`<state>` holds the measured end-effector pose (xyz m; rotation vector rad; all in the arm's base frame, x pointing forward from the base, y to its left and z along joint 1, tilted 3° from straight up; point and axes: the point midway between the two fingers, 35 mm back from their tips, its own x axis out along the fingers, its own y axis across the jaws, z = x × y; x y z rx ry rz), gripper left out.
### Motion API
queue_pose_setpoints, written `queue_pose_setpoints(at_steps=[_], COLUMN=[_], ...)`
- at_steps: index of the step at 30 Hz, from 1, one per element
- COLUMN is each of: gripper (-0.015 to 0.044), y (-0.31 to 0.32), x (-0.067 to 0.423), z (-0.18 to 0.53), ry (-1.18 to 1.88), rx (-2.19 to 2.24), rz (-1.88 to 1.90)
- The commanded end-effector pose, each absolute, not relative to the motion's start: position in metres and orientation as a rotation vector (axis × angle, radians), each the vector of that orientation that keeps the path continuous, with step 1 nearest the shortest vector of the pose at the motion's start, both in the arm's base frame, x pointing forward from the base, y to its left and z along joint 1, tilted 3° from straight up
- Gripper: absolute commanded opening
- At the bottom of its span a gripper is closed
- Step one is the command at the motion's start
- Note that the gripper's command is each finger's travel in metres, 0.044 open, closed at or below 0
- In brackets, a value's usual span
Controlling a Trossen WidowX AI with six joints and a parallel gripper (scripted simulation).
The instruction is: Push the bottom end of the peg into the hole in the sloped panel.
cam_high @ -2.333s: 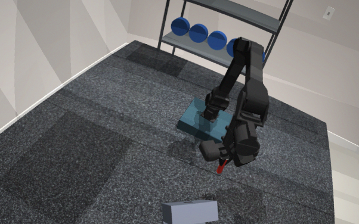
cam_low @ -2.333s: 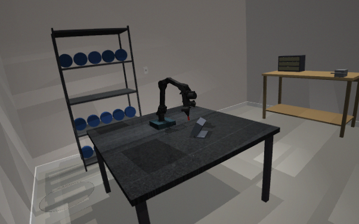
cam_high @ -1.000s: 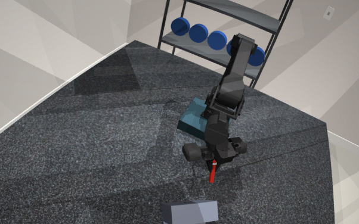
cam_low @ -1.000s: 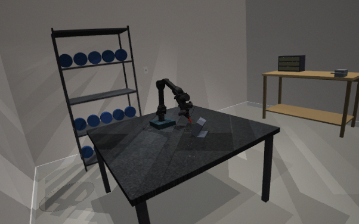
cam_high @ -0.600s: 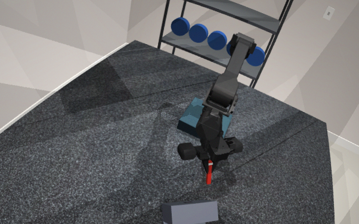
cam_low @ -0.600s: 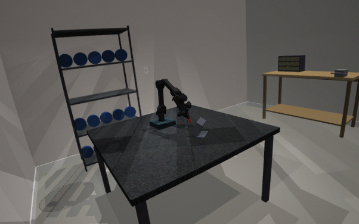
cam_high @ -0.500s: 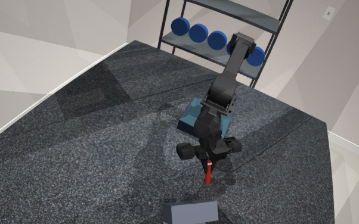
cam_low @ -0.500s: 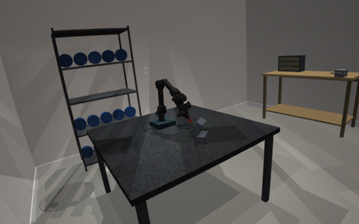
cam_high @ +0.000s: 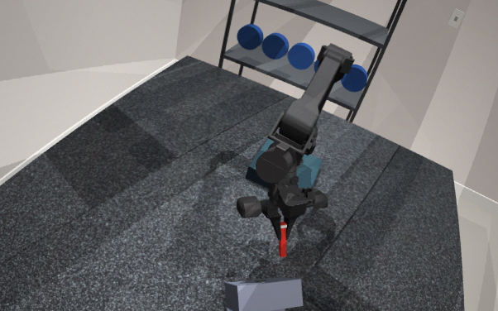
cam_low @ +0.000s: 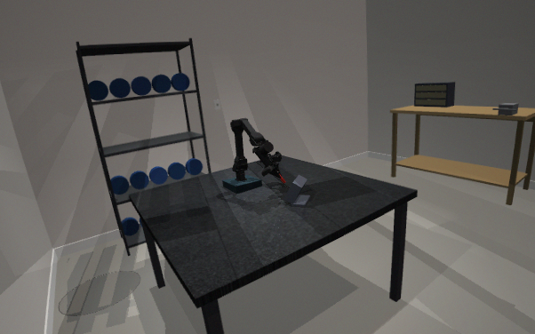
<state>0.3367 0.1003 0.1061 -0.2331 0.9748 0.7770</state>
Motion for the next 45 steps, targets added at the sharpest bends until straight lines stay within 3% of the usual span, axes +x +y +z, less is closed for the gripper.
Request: queue_pose_setpoints(at_steps=[1, 45], gripper=[0.0000, 0.0000], y=[0.096, 0.050], x=[0.337, 0.348], z=[0.104, 0.115], ry=[0.949, 0.635], rx=[-0.219, -0.149], rz=[0.783, 0.760])
